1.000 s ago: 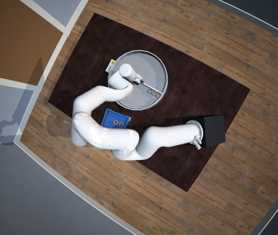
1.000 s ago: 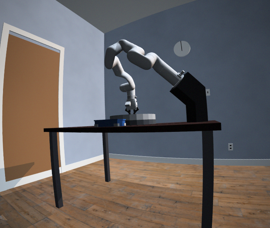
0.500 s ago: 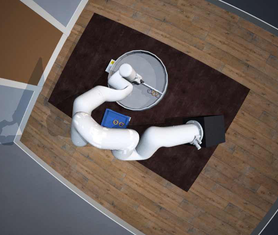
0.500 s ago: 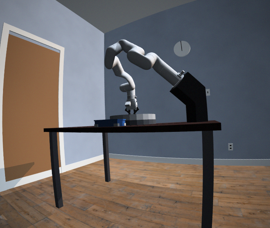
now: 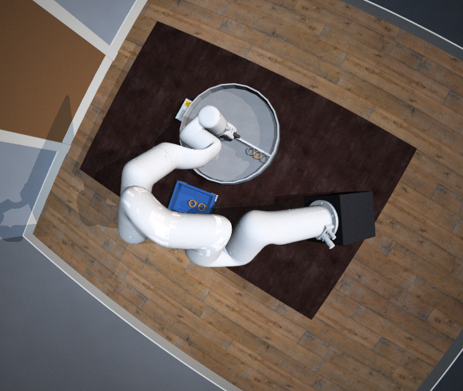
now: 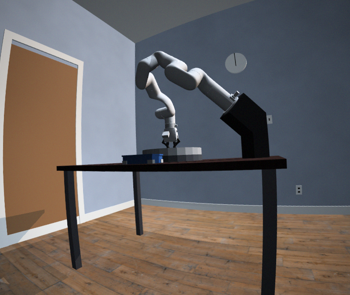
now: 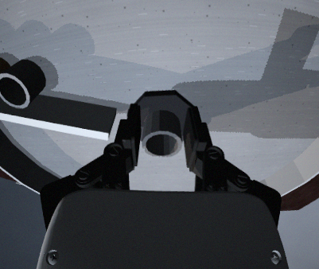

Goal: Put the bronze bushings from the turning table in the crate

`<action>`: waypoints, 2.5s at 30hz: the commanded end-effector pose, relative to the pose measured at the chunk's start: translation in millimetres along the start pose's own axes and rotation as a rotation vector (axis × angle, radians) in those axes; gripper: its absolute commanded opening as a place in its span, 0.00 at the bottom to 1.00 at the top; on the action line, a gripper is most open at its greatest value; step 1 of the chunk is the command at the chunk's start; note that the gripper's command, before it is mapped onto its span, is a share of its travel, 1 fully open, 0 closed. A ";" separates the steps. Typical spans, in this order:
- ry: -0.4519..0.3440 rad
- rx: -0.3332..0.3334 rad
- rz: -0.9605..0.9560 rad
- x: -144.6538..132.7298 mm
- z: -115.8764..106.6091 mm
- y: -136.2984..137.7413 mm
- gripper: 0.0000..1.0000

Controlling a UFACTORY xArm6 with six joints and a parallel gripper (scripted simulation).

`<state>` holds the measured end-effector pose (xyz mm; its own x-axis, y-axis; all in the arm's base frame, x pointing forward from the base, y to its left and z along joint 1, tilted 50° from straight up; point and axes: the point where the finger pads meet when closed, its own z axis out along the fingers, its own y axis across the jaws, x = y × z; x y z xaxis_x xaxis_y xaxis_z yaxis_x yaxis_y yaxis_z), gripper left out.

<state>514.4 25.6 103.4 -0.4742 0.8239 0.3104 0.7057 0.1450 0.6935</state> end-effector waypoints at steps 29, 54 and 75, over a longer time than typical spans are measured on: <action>-0.002 -0.002 -0.001 -0.5 -47.8 0.7 0.41; -0.002 -0.002 -0.001 -0.4 -49.2 0.7 0.41; -0.002 -0.002 -0.001 -0.4 -49.2 0.7 0.41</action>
<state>488.7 -1.0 134.9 -0.4742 0.8238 0.3106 0.7058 0.1448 0.6935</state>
